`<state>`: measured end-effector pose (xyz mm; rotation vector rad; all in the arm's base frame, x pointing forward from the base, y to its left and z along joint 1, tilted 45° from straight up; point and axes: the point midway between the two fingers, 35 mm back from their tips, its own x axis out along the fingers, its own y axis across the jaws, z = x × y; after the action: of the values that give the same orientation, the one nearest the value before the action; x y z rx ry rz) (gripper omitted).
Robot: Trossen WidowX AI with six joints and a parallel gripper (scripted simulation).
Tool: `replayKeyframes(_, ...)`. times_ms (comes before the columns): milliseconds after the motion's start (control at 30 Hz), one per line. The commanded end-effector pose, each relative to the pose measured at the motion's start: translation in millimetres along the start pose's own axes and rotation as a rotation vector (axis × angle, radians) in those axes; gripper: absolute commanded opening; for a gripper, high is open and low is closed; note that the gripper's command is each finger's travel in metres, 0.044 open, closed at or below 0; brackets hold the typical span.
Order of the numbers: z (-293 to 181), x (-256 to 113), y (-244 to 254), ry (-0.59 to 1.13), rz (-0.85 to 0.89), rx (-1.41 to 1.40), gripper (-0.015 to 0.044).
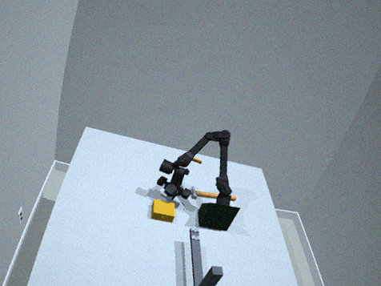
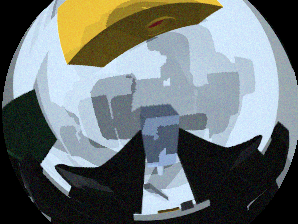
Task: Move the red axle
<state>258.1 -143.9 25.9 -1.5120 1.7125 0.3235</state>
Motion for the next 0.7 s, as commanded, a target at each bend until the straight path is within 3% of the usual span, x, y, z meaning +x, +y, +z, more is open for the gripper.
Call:
replayKeyframes(0, 2, -13, -3, -0.006, -0.004, 0.005, 0.0000)
replayKeyframes(367, 7, -73, -3, -0.007, -0.004, 0.005, 0.0000)
replayKeyframes(667, 9, -77, -4, -0.005, -0.005, -0.055, 0.0000)
